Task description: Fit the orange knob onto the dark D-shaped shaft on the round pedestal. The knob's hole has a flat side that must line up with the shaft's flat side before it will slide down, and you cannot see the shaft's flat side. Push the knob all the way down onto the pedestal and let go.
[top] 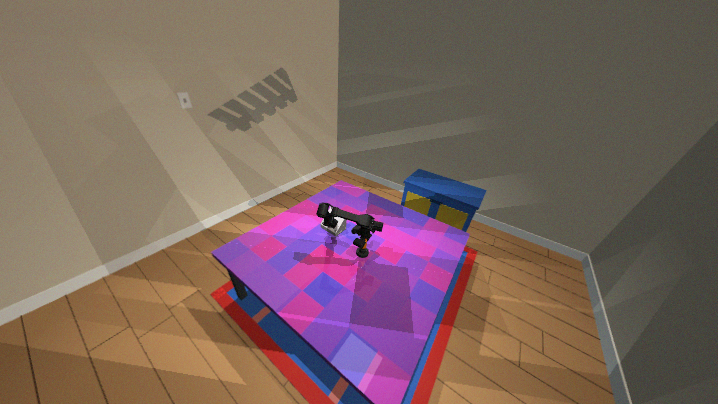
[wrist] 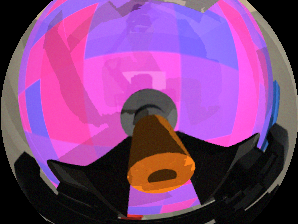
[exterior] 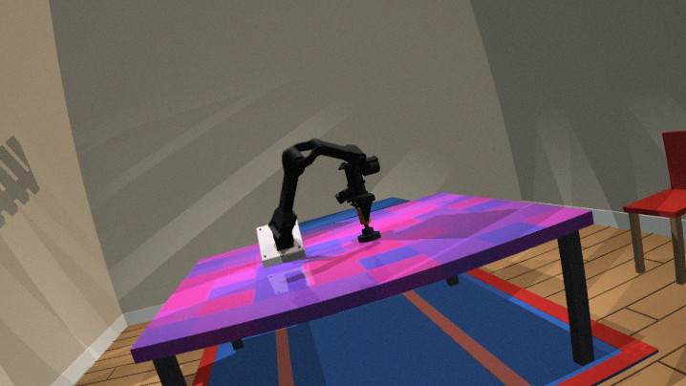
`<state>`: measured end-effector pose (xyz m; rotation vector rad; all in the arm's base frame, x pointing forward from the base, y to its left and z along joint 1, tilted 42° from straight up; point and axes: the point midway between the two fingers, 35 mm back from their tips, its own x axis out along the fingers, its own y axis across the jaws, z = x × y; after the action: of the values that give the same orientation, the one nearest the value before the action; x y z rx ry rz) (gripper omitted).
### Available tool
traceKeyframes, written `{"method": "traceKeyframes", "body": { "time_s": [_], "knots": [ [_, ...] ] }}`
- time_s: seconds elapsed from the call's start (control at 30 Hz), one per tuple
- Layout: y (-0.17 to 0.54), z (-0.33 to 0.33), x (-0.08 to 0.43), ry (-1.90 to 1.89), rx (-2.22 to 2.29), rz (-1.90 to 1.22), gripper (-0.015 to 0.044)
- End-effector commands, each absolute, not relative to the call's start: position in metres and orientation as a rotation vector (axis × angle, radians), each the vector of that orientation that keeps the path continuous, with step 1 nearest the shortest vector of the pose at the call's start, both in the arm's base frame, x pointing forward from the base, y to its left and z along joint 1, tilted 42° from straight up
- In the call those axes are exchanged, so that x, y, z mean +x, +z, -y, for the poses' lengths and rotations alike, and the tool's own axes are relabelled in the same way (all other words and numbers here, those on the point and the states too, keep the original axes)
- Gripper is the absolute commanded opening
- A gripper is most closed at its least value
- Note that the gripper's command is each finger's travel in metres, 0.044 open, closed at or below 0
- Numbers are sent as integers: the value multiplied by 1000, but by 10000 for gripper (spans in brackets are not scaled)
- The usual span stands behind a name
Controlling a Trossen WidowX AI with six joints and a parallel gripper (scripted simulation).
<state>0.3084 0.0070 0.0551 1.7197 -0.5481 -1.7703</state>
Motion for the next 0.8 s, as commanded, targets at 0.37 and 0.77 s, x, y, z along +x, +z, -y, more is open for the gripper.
{"method": "traceKeyframes", "body": {
  "time_s": [0.37, 0.77],
  "knots": [
    [57, -8, 308, -1769, 1715, 538, 0],
    [58, -8, 309, -1747, 1966, 926, 0]
  ]
}}
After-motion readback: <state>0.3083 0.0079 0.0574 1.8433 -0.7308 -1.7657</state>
